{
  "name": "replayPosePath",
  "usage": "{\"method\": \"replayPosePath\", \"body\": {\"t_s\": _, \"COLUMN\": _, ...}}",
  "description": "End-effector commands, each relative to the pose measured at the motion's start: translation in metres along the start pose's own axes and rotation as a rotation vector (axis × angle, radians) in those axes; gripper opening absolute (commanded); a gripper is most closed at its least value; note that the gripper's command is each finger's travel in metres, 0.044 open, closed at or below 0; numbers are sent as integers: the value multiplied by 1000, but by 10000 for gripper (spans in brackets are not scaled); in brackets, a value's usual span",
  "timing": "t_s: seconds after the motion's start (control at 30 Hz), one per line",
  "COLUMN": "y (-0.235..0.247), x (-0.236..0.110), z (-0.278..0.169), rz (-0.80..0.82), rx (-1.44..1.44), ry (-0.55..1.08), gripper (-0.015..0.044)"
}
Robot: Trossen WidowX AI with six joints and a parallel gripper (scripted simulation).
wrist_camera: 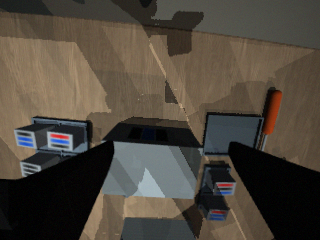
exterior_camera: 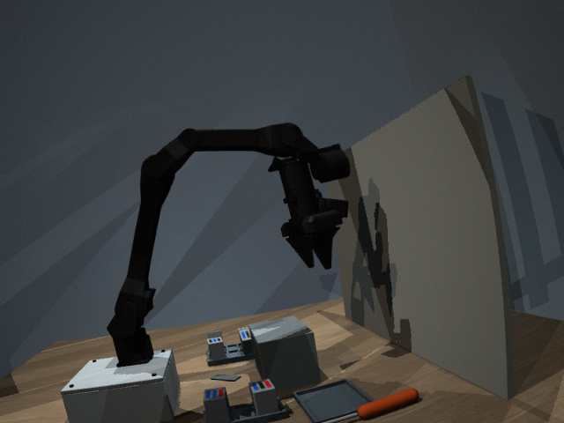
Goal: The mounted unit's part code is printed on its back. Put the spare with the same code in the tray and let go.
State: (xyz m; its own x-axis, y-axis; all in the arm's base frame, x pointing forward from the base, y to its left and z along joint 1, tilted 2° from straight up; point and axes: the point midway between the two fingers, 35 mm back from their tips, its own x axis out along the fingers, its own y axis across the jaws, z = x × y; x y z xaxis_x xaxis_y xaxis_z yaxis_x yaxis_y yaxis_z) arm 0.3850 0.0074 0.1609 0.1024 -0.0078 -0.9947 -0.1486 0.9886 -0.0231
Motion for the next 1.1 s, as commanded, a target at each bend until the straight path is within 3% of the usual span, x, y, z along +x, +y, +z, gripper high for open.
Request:
{"method": "replayPosePath", "body": {"t_s": 0.0, "y": 12, "x": 2, "z": -7, "rz": 21, "rx": 86, "ry": 92, "gripper": 440}}
{"method": "replayPosePath", "body": {"t_s": 0.7, "y": 15, "x": 2, "z": -8, "rz": 22, "rx": 70, "ry": 92, "gripper": 440}}
{"method": "replayPosePath", "body": {"t_s": 1.07, "y": 167, "x": 17, "z": -105, "rz": 80, "rx": -878, "ry": 74, "gripper": 440}}
